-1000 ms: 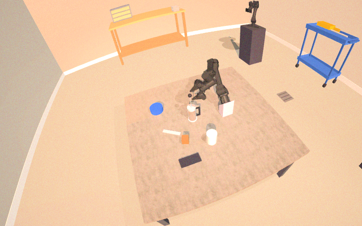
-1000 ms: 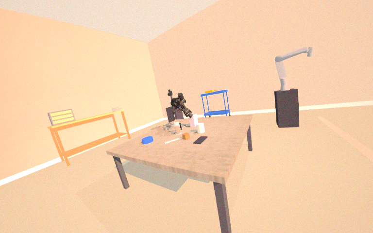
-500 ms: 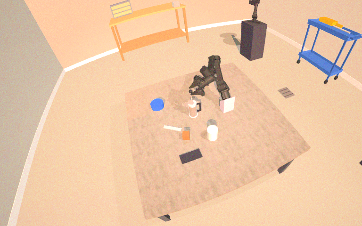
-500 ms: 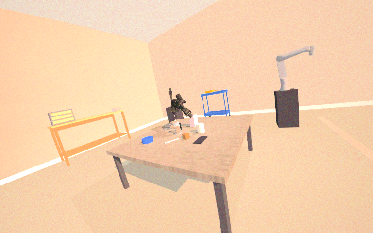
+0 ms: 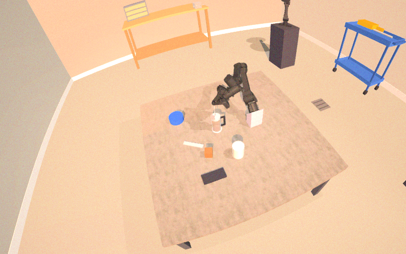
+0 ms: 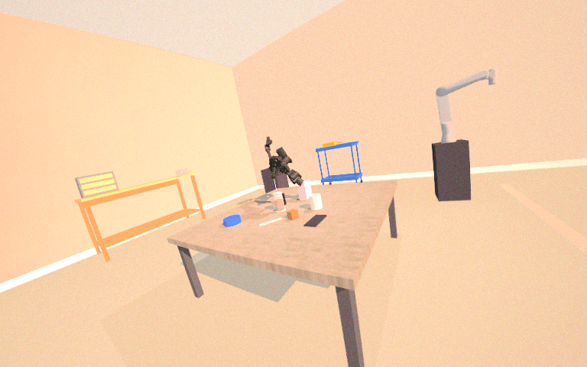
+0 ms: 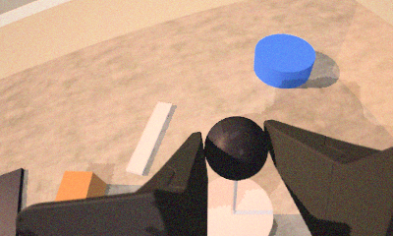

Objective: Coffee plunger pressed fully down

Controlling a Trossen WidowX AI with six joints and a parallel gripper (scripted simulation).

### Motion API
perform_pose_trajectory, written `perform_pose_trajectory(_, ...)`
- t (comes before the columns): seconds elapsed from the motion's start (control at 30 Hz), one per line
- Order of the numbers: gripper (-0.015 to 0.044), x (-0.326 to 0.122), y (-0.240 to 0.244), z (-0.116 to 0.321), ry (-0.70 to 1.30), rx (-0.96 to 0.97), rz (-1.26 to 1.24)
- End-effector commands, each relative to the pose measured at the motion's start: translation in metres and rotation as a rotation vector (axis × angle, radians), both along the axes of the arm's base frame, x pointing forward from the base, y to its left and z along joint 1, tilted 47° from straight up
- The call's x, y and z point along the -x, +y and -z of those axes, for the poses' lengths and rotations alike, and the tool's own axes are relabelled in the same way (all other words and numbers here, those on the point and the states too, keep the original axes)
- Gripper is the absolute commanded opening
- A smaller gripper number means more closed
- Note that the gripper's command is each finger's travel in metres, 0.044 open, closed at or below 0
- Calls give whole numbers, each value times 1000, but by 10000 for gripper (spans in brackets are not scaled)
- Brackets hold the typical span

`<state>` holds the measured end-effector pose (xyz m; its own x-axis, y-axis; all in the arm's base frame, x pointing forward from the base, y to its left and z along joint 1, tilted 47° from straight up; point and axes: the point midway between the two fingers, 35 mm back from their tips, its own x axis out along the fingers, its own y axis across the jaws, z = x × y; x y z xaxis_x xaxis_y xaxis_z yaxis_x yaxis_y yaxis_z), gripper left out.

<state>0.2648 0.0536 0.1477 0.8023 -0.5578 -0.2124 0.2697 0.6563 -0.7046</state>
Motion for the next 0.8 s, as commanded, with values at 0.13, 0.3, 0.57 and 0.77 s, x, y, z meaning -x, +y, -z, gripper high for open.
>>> perform_pose_trajectory(0.13, 117, -1, -1, 2, 3, -2, -3)
perform_pose_trajectory(0.3, 117, -2, -5, 9, 7, -6, -1)
perform_pose_trajectory(0.57, 117, -5, -11, 20, 13, -12, 2)
perform_pose_trajectory(0.77, 117, -7, -17, 28, 17, -15, 3)
